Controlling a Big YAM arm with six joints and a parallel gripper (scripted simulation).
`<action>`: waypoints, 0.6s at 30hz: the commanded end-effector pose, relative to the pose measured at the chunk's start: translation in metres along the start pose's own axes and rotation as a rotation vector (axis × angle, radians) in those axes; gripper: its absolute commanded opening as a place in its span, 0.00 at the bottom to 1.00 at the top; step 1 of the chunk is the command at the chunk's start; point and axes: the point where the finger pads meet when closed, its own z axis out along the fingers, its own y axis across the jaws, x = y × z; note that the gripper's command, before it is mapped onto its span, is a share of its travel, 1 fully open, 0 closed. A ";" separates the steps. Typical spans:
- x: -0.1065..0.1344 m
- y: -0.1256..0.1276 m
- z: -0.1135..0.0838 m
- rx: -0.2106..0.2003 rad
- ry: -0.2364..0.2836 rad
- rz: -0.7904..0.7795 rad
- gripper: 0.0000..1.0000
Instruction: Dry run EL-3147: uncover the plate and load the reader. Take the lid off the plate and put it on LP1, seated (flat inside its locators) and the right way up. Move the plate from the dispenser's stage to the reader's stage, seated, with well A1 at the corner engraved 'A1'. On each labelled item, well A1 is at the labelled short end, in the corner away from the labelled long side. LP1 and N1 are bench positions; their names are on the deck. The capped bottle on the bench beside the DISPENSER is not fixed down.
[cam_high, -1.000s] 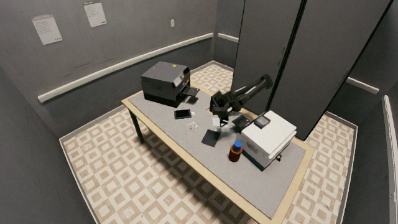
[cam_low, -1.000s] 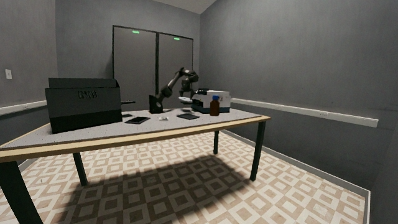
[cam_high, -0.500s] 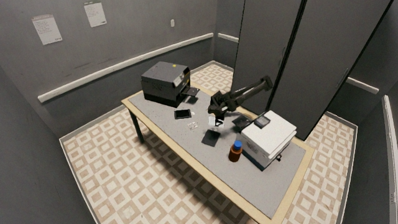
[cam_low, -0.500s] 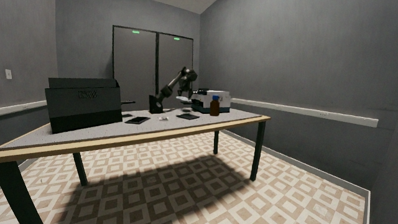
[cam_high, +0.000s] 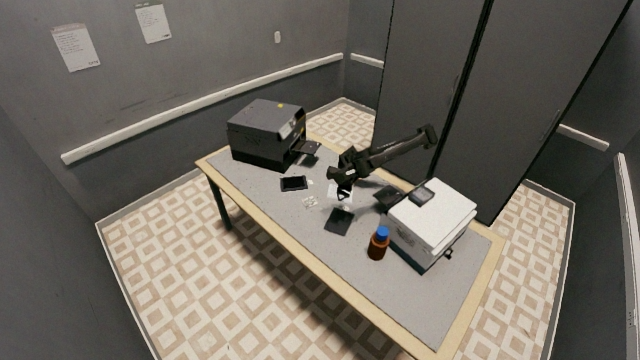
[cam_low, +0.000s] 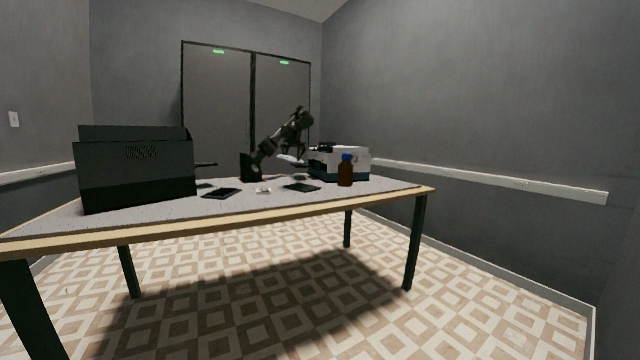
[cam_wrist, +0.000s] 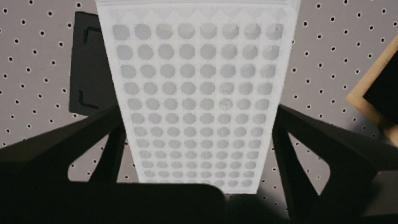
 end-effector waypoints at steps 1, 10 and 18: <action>-0.016 0.019 -0.012 -0.033 -0.024 -0.008 0.86; -0.045 0.017 -0.010 -0.033 -0.029 0.050 0.86; -0.060 0.010 -0.011 -0.030 -0.038 0.051 0.86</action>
